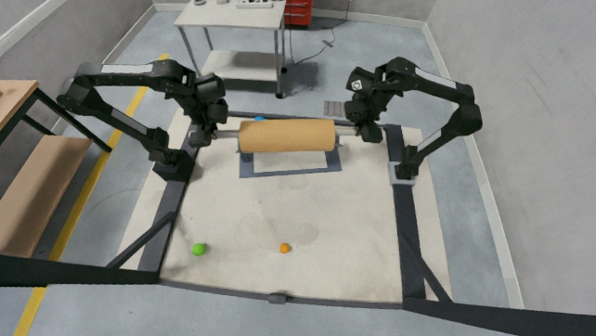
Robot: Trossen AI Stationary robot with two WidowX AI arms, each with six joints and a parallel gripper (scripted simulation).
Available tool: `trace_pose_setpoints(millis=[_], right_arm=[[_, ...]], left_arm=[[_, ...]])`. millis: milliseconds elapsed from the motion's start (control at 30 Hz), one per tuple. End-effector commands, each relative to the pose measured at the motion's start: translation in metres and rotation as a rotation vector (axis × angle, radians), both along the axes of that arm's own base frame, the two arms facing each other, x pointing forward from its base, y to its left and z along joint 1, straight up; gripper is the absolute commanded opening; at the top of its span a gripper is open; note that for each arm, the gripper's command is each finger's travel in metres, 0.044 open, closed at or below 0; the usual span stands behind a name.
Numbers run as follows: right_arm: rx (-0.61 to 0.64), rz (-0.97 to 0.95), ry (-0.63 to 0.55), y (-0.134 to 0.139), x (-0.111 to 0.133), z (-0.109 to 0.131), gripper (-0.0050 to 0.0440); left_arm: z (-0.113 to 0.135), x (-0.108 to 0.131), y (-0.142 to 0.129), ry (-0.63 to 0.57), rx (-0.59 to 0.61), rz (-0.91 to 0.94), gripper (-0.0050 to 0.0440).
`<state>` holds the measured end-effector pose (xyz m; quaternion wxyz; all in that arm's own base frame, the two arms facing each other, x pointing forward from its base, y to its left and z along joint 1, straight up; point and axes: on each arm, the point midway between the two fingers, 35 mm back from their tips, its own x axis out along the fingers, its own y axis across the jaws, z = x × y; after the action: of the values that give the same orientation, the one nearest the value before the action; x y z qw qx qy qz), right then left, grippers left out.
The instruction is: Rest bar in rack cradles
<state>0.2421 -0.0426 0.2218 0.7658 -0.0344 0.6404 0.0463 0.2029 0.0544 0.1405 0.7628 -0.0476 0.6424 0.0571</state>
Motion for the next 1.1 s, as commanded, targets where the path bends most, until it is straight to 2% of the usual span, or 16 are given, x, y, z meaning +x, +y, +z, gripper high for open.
trace_pose_setpoints(millis=[0,133,233,300,500,533,600,700,733,800,867,1067], right_arm=[[-0.001,0.019,-0.043,-0.016,0.001,0.016,0.005],[-0.001,0.033,-0.044,-0.027,0.0,0.019,0.005],[-0.002,0.024,-0.047,-0.021,0.0,0.018,0.005],[-0.007,0.043,-0.042,-0.039,-0.001,0.021,0.005],[-0.009,0.059,-0.044,-0.053,-0.002,0.024,0.005],[-0.006,0.048,-0.038,-0.042,-0.005,0.01,0.005],[-0.004,0.05,-0.037,-0.038,-0.005,0.003,0.005],[-0.006,0.051,-0.039,-0.039,-0.005,-0.002,0.005],[-0.01,0.051,-0.048,-0.04,-0.004,0.006,0.005],[-0.01,0.051,-0.048,-0.04,-0.004,0.006,0.005],[-0.014,0.045,-0.039,-0.041,-0.006,-0.007,0.005],[-0.02,0.046,-0.04,-0.043,-0.005,-0.014,0.005]], left_arm=[[0.015,0.007,0.01,-0.037,0.014,0.016,0.005],[0.018,0.009,0.015,-0.04,0.01,0.028,0.005],[0.018,0.008,0.012,-0.045,0.012,0.022,0.005],[0.02,0.01,0.021,-0.037,0.018,0.041,0.005],[0.023,0.012,0.029,-0.037,0.022,0.057,0.005],[0.008,0.006,0.022,-0.032,0.02,0.048,0.005],[0.001,0.006,0.019,-0.033,0.014,0.052,0.005],[-0.003,0.007,0.019,-0.036,0.009,0.05,0.005],[0.005,0.009,0.02,-0.044,0.016,0.051,0.005],[0.005,0.009,0.02,-0.044,0.016,0.051,0.005],[-0.009,0.006,0.022,-0.035,0.019,0.059,0.005],[-0.018,0.007,0.023,-0.025,0.018,0.056,0.005]])
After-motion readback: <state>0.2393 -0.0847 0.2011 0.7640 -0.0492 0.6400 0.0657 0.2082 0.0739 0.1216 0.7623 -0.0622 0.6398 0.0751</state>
